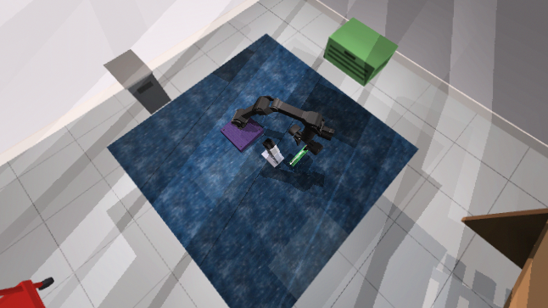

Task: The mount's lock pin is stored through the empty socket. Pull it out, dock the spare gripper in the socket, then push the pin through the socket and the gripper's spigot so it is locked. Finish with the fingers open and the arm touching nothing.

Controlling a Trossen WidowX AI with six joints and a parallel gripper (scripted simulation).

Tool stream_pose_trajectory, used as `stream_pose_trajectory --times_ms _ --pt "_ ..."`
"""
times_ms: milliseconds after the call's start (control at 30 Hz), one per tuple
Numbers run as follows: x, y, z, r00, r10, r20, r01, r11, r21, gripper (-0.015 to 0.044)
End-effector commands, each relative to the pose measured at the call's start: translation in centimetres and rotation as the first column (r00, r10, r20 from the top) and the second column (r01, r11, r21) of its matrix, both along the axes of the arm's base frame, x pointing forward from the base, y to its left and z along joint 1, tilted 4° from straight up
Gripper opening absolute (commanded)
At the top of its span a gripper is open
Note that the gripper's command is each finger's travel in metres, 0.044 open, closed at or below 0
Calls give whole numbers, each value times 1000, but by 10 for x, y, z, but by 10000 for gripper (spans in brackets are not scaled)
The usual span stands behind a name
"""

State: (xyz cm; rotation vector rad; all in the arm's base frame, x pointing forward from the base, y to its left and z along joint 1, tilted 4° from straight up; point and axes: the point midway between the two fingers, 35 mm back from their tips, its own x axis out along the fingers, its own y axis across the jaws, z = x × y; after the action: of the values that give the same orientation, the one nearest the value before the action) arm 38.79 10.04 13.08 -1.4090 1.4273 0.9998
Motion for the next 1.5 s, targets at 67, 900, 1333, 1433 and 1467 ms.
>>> stream_pose_trajectory --times_ms 67,900,1333,1433,1467 --pt "3 -2 -29 1000 9 -14 -9 1000 -8 180" --pt "5 -9 -96 1000 9 -14 -9 1000 -9 180" --pt "6 -10 -118 1000 9 -14 -9 1000 -9 180" --pt "6 -11 -122 1000 9 -14 -9 1000 -9 180" --pt "6 -11 -124 1000 9 -14 -9 1000 -9 180"
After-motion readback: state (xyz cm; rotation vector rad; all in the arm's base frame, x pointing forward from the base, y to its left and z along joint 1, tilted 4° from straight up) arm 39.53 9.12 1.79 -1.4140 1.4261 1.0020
